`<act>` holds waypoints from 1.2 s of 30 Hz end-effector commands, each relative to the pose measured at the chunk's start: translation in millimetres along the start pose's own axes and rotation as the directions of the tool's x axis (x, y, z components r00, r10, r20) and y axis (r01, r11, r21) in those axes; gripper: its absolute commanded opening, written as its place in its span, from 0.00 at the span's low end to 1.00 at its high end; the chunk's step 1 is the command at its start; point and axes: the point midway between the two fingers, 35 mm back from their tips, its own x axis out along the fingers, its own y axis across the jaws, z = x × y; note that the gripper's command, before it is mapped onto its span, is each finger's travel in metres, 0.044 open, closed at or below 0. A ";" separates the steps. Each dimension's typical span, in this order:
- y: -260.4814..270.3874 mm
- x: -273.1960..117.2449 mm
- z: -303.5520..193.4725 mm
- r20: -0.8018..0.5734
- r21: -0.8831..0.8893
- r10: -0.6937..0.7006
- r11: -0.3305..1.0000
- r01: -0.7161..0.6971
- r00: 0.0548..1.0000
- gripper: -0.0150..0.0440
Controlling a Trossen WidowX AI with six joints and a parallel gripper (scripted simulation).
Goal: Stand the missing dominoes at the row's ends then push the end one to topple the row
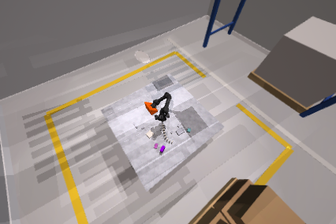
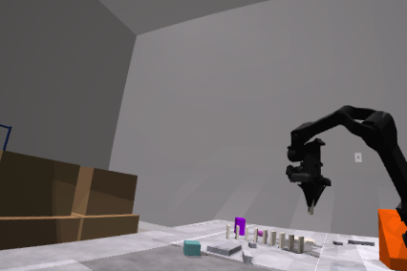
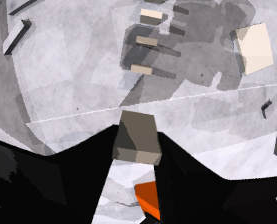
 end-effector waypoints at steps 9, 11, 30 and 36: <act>1.3 59.0 3.0 -0.009 0.003 0.003 1.000 -0.003 1.000 0.44; 1.5 68.4 2.6 -0.009 0.003 0.004 1.000 -0.003 1.000 0.44; 2.8 120.3 -6.5 -0.015 0.001 0.012 1.000 -0.012 1.000 0.44; 2.8 120.3 -6.5 -0.015 0.001 0.012 1.000 -0.012 1.000 0.44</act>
